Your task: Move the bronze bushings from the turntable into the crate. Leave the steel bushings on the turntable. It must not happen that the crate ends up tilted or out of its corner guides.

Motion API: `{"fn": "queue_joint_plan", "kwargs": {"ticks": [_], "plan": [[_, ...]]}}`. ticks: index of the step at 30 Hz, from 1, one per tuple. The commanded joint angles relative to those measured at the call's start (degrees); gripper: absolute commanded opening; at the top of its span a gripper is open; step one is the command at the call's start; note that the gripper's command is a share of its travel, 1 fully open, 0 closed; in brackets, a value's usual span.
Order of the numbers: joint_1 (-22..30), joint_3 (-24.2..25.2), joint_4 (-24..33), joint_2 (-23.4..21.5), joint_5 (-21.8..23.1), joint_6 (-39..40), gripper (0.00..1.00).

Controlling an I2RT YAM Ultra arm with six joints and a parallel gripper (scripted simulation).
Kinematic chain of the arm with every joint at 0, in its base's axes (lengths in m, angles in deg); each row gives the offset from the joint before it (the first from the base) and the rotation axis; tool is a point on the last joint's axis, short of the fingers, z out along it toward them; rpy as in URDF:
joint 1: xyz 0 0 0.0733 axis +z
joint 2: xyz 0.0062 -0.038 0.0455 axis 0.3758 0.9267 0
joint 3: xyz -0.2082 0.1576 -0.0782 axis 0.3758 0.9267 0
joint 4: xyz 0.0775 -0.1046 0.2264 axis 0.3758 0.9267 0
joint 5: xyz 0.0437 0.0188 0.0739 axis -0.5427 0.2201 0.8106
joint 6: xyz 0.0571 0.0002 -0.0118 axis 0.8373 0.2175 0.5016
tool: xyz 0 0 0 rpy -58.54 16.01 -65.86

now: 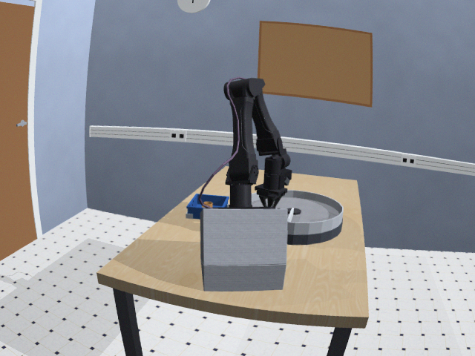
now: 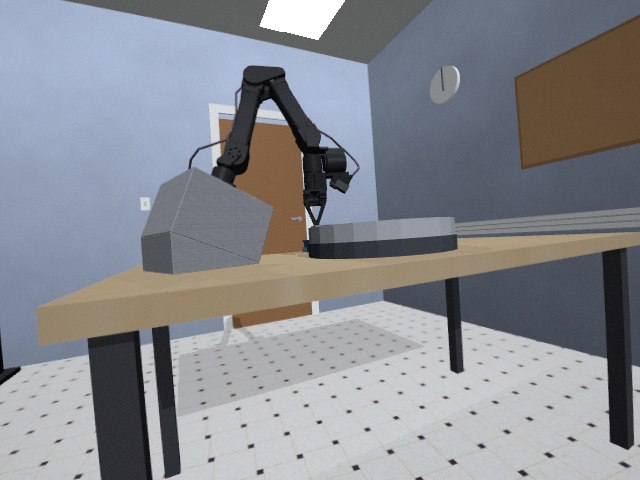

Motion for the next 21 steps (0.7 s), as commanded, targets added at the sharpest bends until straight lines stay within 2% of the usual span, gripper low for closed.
{"fn": "queue_joint_plan", "kwargs": {"ticks": [1, 21], "plan": [[0.80, -1.71, 0.93, -0.05, -0.58, 0.34, 0.15], [0.86, -1.94, 1.40, -0.03, -0.60, 0.39, 0.15]]}}
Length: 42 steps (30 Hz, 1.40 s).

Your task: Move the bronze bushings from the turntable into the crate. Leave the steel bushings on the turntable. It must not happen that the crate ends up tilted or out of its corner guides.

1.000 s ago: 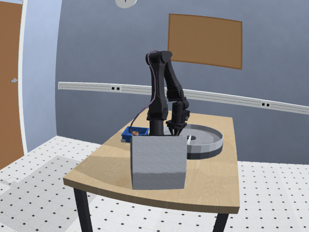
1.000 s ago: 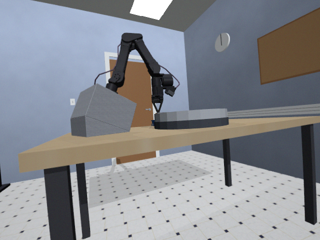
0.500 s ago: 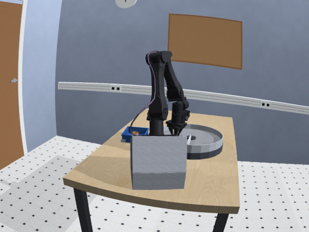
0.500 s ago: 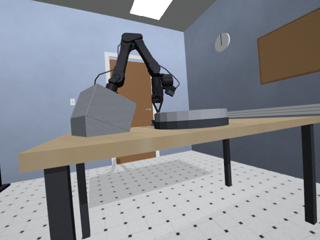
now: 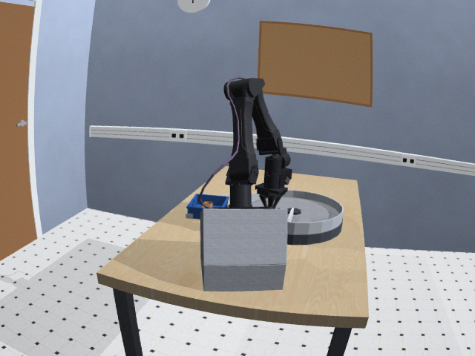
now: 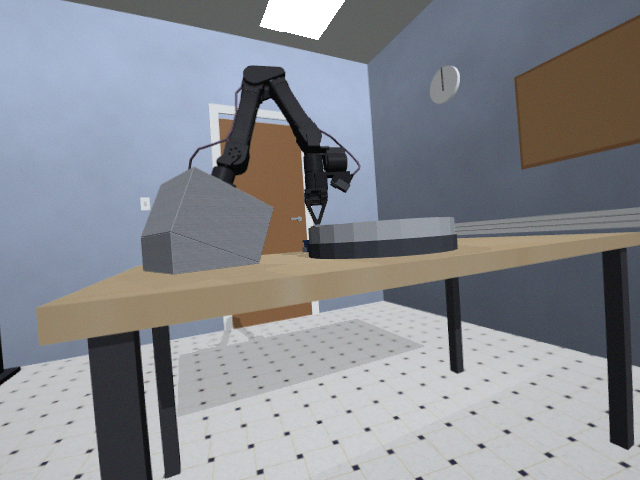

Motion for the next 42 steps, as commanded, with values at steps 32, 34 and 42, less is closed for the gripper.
{"fn": "queue_joint_plan", "kwargs": {"ticks": [32, 34, 42], "plan": [[0.86, 1.34, -0.43, -0.99, -0.61, 0.46, 0.15], [0.88, 1.44, -0.81, -1.23, -0.61, 0.46, 0.15], [0.88, 1.44, -0.83, -1.24, -0.60, 0.41, 0.15]]}}
